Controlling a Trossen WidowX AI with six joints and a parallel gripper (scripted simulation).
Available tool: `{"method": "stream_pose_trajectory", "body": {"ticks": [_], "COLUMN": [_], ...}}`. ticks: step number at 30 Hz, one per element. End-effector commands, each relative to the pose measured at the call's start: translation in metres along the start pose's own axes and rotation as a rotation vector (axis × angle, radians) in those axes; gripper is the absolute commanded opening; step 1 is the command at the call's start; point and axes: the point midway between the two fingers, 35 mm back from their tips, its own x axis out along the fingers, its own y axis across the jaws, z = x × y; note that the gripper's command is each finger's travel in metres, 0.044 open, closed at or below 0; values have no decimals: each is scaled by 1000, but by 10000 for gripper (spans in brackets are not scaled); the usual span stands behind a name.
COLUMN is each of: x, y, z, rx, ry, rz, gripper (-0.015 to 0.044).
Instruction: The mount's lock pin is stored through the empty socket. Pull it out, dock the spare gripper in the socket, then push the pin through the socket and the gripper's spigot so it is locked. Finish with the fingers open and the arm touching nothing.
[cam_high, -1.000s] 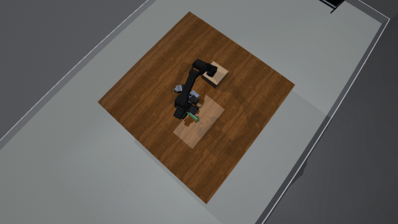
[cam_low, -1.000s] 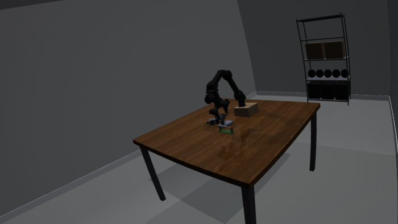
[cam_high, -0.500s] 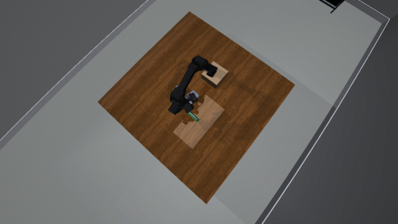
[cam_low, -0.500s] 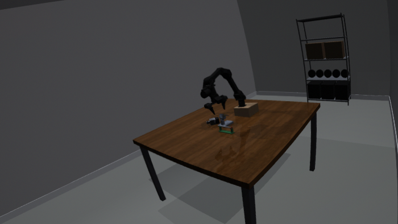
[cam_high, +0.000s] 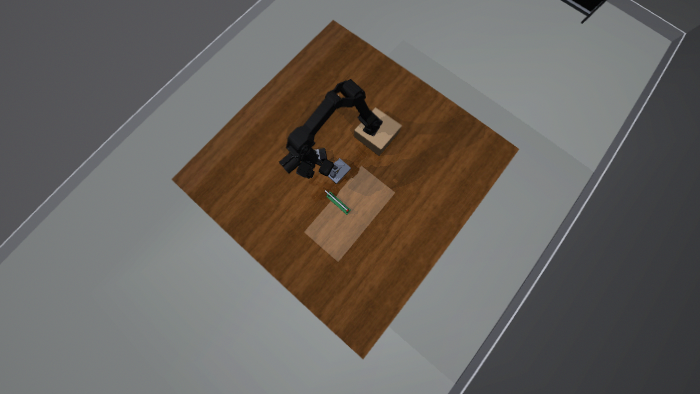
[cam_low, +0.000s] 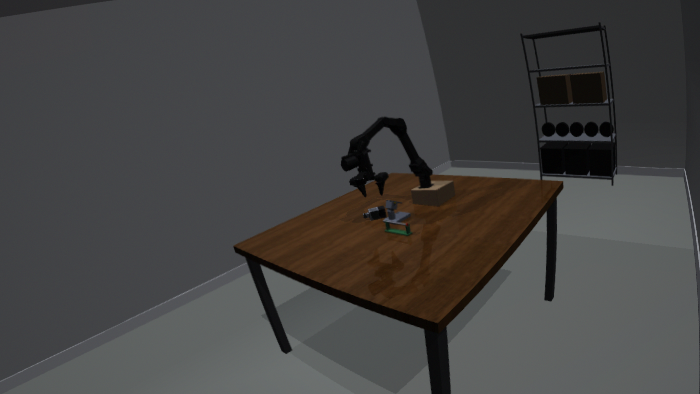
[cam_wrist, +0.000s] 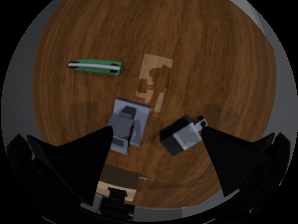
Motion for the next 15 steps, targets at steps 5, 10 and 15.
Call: {"method": "stream_pose_trajectory", "body": {"ticks": [5,10,15], "x": [6,7,7], "y": [-69,-70,-70], "z": [-70,-71,-71], "rx": [885,894,894], "ry": [-53,-54,-54], "rz": [-75,-76,-76], "gripper": [440,440,440]}}
